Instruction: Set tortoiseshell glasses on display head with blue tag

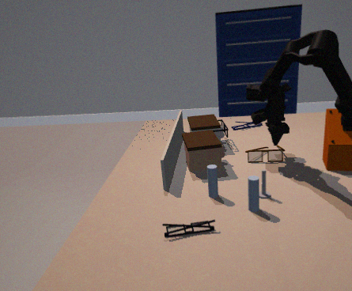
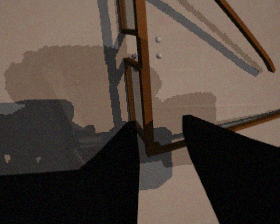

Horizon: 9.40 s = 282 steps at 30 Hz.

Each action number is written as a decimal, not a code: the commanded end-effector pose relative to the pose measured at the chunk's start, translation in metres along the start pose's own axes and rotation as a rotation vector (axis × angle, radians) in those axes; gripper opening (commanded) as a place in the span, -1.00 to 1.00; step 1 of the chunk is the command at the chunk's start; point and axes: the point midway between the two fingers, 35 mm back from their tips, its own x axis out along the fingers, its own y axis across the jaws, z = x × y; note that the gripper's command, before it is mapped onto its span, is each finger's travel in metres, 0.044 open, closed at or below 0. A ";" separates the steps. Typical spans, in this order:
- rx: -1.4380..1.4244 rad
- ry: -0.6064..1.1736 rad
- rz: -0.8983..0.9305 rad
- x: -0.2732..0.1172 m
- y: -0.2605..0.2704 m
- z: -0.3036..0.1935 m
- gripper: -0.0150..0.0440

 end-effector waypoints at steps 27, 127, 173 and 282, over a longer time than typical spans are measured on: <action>0.011 0.003 0.013 0.047 0.008 -0.001 -0.08; -1.019 -0.008 0.014 -0.058 0.239 0.015 -0.49; -1.036 -0.011 0.021 0.001 0.241 0.003 -0.49; -1.035 -0.009 0.021 0.002 0.225 -0.030 -0.49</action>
